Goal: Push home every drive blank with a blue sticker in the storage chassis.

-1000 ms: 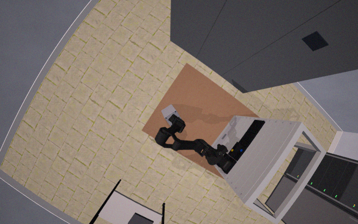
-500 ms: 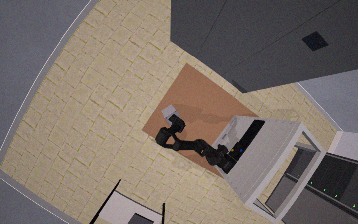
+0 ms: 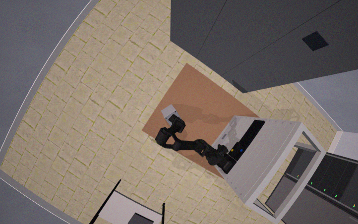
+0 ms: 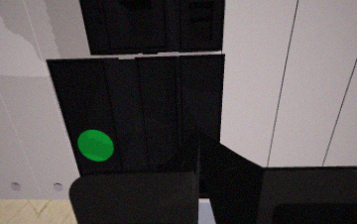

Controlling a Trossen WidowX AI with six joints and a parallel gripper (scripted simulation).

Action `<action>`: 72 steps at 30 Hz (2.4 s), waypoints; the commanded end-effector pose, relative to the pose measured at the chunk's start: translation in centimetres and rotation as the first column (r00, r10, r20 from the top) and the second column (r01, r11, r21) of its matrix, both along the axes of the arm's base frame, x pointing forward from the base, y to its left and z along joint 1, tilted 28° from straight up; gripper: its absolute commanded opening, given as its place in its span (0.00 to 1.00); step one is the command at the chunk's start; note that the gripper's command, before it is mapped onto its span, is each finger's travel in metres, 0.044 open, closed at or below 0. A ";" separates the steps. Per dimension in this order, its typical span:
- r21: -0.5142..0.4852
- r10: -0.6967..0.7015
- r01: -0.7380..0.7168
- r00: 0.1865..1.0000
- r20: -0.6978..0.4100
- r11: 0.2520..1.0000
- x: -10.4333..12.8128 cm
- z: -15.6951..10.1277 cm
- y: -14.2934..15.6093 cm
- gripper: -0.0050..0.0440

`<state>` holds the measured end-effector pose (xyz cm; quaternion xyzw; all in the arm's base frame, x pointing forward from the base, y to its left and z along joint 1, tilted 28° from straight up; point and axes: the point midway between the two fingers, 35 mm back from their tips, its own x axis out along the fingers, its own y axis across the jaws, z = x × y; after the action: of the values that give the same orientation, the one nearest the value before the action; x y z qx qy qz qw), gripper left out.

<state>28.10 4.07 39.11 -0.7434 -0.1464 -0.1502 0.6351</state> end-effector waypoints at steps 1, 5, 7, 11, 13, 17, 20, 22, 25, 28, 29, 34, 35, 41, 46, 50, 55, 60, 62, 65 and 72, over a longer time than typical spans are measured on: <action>0.005 0.015 -0.016 0.999 0.040 1.000 -0.6 1.6 0.2 0.10; 0.005 0.015 -0.016 0.999 0.041 1.000 -0.4 1.7 0.3 0.10; 0.005 0.015 -0.016 0.999 0.040 1.000 -0.4 1.8 0.3 0.10; 0.005 0.015 -0.016 0.999 0.040 1.000 -0.4 1.8 0.3 0.10; 0.005 0.015 -0.016 0.999 0.040 1.000 -0.4 1.8 0.3 0.10; 0.005 0.015 -0.016 0.999 0.040 1.000 -0.4 1.8 0.3 0.10; 0.005 0.015 -0.016 0.999 0.040 1.000 -0.4 1.8 0.3 0.10; 0.005 0.015 -0.016 0.999 0.040 1.000 -0.4 1.8 0.3 0.10; 0.005 0.015 -0.016 0.999 0.040 1.000 -0.4 1.8 0.3 0.10; 0.005 0.015 -0.016 0.999 0.040 1.000 -0.4 1.8 0.3 0.10; 0.005 0.015 -0.016 0.999 0.040 1.000 -0.4 1.8 0.3 0.10; 0.005 0.015 -0.016 0.999 0.040 1.000 -0.4 1.8 0.3 0.10; 0.005 0.015 -0.016 0.999 0.040 1.000 -0.4 1.8 0.3 0.10; 0.005 0.015 -0.016 0.999 0.040 1.000 -0.4 1.8 0.3 0.10; 0.005 0.015 -0.016 0.999 0.040 1.000 -0.4 1.9 0.3 0.10; 0.005 0.015 -0.016 0.999 0.041 1.000 -0.3 2.0 0.3 0.10; 0.005 0.015 -0.016 0.999 0.041 1.000 -0.2 2.1 0.4 0.10; 0.005 0.015 -0.016 0.999 0.041 1.000 -0.2 2.1 0.4 0.10; 0.005 0.015 -0.016 0.999 0.041 1.000 -0.2 2.1 0.4 0.10; 0.005 0.015 -0.016 0.999 0.041 1.000 -0.2 2.1 0.4 0.10; 0.005 0.015 -0.016 0.999 0.041 1.000 -0.2 2.1 0.4 0.10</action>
<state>28.61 4.12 39.40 -0.7442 -0.1415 -0.1491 0.6356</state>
